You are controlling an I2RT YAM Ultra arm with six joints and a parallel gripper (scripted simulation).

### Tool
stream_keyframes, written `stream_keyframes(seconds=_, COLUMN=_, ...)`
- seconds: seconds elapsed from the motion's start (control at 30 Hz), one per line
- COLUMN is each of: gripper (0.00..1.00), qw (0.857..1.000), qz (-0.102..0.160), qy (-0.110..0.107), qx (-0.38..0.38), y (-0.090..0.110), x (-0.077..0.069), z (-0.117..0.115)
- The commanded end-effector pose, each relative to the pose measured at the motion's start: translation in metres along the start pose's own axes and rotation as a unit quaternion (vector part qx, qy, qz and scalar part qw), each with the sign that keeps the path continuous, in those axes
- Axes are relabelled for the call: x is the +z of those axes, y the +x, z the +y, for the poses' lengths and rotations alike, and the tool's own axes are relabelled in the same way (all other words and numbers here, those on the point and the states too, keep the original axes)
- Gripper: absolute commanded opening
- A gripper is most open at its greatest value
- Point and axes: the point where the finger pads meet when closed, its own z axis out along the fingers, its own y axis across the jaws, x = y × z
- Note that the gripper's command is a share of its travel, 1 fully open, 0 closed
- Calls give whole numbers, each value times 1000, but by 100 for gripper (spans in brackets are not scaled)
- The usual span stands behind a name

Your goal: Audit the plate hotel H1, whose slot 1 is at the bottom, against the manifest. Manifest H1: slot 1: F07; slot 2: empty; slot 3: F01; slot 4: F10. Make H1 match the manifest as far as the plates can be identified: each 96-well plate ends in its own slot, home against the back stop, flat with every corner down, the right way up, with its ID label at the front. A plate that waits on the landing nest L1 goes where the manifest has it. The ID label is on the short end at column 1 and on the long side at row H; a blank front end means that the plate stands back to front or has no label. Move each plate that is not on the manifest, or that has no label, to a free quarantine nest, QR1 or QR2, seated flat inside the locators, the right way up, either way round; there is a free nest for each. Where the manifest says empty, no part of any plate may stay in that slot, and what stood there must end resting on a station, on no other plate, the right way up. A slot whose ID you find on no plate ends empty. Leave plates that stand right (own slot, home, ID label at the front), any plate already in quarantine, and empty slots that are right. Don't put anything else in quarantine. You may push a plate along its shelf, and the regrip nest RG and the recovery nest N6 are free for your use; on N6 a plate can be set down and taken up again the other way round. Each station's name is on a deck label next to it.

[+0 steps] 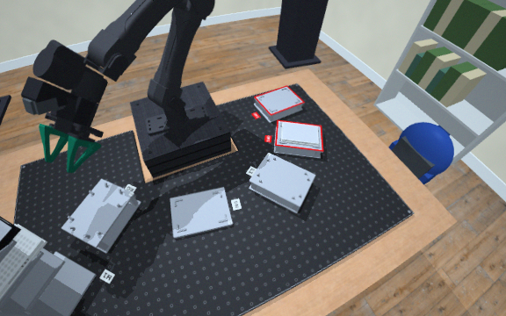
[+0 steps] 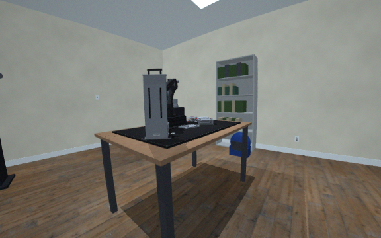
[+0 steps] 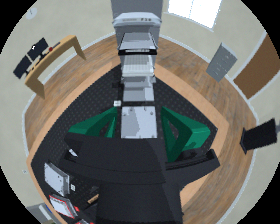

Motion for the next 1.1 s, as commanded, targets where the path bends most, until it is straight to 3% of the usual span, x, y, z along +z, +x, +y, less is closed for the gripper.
stream_keyframes(seconds=0.0, gripper=100, qw=1000, qz=-15, qy=-2, qx=-6, y=-19, x=-9, z=1)
stream_keyframes(seconds=1.07, gripper=100, qw=1000, qz=-14, qy=-2, qx=-6, y=-98, x=-57, z=2)
